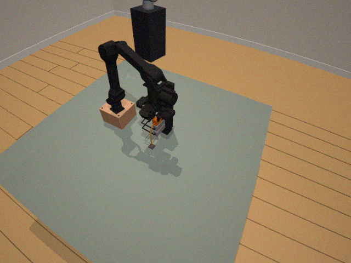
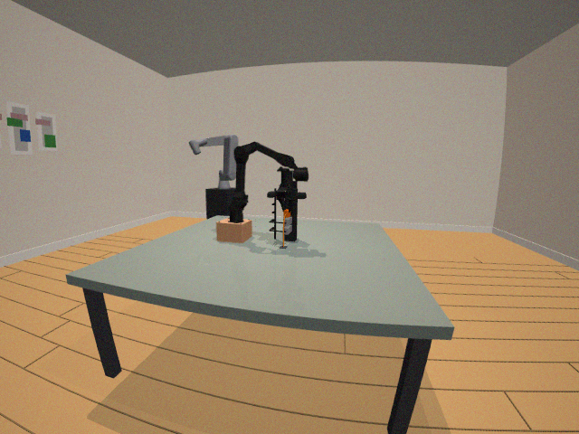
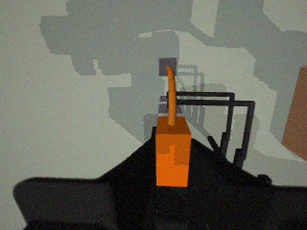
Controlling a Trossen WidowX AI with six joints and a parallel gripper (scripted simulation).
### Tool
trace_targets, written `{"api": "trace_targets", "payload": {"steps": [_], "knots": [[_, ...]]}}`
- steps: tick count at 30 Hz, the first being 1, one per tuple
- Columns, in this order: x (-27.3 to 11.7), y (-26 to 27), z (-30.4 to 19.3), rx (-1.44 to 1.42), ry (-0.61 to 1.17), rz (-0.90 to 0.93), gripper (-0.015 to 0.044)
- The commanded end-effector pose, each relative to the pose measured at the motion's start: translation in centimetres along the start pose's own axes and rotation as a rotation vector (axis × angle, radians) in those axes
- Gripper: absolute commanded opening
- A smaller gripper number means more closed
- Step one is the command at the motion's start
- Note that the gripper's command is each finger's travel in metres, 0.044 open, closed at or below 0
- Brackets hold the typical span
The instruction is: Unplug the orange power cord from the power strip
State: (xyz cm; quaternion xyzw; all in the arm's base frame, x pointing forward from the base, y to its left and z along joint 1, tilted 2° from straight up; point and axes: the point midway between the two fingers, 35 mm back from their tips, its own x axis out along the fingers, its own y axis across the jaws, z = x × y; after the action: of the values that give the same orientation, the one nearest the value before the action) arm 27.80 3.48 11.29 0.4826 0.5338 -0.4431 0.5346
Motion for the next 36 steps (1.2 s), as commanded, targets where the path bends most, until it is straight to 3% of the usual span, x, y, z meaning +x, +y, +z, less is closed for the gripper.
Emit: {"api": "trace_targets", "payload": {"steps": [1,29,36], "knots": [[0.0,0.0,0.3,0.0,-0.001,0.0,0.0],[-0.2,0.0,4.8,0.002,-0.007,0.0,0.0],[0.0,0.0,3.6,0.004,-0.007,0.0,0.0184]]}}
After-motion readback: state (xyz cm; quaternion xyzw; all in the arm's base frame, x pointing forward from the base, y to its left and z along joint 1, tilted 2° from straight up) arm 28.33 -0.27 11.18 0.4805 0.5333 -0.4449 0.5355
